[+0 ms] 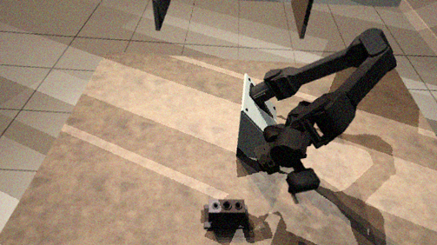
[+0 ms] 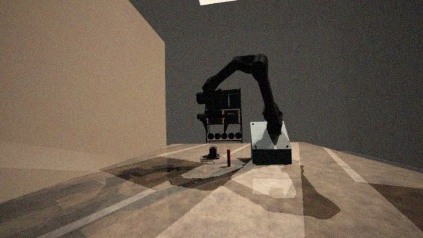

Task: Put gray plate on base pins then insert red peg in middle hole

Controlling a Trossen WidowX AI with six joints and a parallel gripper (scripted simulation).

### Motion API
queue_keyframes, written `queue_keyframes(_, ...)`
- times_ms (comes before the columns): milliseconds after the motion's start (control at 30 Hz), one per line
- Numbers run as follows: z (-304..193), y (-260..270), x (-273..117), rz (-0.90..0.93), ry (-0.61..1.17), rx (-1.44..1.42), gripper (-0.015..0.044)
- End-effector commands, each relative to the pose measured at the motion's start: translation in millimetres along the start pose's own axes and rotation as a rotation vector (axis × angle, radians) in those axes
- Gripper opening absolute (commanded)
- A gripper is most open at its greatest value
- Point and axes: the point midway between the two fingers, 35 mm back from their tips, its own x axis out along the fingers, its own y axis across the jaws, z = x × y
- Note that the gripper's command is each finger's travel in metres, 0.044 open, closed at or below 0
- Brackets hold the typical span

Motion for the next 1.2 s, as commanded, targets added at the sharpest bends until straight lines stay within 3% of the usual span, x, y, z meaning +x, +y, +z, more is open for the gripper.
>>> queue_keyframes(0,-46,-17,4,-0.003,0.014,-0.078,0.044)
queue_keyframes(133,-81,-36,8,-0.001,0.024,-0.154,0.044)
queue_keyframes(300,-78,-38,10,-0.001,0.024,-0.158,0.044)
queue_keyframes(400,-79,-38,37,0.0,0.025,-0.158,0.044)
queue_keyframes(633,-79,-39,53,0.001,0.026,-0.158,0.044)
queue_keyframes(1167,-78,-39,75,-0.001,0.024,-0.159,0.044)
